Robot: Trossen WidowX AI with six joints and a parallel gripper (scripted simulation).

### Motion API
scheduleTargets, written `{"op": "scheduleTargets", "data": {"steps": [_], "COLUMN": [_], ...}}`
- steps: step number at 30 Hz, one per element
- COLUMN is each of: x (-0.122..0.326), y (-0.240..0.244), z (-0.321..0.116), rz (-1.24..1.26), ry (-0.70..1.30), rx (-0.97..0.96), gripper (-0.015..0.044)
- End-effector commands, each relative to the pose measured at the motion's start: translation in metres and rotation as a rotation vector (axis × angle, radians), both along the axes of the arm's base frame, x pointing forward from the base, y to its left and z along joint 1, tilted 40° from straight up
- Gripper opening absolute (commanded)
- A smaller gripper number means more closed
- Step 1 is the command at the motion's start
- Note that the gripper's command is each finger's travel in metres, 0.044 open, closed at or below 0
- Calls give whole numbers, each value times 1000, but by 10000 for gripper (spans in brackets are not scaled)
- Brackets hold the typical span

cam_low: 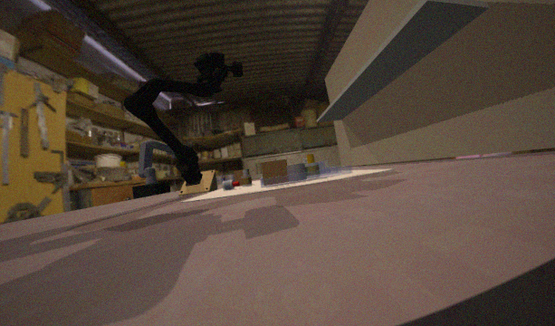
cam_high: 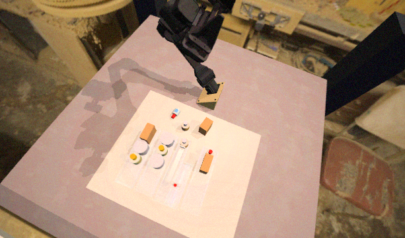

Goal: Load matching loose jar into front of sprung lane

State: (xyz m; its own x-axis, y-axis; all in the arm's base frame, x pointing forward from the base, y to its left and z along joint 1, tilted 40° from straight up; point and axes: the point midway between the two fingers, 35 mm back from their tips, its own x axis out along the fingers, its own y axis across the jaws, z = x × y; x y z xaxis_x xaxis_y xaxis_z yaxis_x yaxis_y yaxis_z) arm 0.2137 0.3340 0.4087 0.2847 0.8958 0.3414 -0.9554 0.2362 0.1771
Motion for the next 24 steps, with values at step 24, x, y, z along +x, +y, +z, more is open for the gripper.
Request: {"op": "scheduleTargets", "data": {"steps": [24], "x": [121], "y": [-166], "z": [-278], "rz": [-926], "ry": [988], "rx": [-934], "gripper": [440]}}
